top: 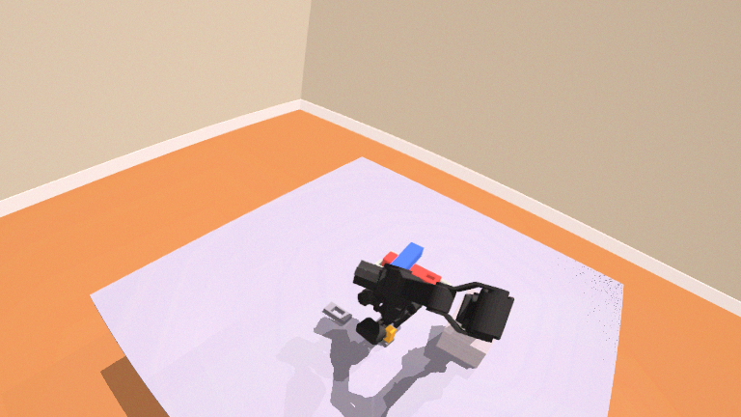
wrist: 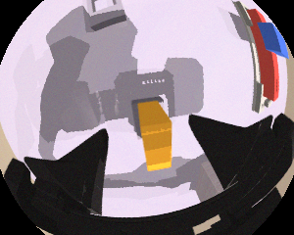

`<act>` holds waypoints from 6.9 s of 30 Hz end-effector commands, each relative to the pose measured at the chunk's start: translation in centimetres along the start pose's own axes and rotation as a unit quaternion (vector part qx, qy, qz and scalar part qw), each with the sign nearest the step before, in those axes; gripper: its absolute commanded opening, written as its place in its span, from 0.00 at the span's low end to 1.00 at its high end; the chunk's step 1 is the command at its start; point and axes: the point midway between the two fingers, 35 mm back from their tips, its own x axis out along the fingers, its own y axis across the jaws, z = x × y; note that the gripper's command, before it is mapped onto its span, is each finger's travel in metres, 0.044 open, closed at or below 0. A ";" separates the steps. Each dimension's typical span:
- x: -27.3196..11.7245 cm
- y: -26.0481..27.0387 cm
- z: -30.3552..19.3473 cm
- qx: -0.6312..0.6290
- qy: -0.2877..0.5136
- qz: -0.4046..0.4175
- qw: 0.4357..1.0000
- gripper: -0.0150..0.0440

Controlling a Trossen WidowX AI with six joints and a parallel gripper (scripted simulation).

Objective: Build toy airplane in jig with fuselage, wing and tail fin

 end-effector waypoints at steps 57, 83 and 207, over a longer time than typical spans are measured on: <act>-10.2 -0.6 0.7 0.000 -0.001 -0.013 1.000 0.25; -12.9 -3.8 2.4 -0.005 -0.001 -0.013 1.000 0.25; -5.2 -25.3 4.2 -0.083 0.001 -0.011 0.996 0.37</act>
